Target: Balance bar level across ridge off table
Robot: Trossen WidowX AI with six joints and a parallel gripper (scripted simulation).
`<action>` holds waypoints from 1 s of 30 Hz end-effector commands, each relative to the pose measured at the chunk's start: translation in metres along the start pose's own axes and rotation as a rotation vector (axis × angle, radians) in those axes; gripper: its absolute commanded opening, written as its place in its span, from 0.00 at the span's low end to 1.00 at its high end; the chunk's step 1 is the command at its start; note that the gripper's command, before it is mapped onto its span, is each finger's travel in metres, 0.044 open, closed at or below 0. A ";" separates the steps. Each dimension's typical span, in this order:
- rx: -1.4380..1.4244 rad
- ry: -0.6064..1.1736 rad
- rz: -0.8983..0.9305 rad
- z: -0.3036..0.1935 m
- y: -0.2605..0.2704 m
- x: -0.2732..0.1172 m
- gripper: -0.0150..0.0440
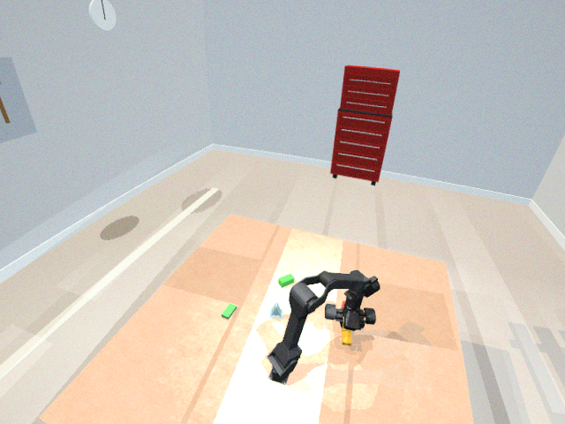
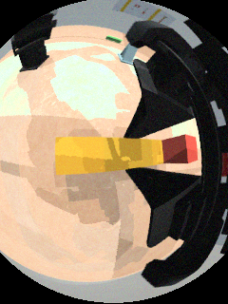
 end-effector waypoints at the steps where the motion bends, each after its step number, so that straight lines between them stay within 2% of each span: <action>1: 0.002 0.008 0.007 -0.002 0.002 -0.015 0.25; 30: 0.005 0.010 0.006 0.003 -0.003 -0.086 0.25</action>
Point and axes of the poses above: the point midway between the two fingers, 35 mm back from their tips, its own x axis out along the fingers, its own y axis across the jaws, z = x × y, the point moved 3 cm from there along -x, back along the fingers, and after that the axes turned 2 degrees about x, right-handed, at the moved point
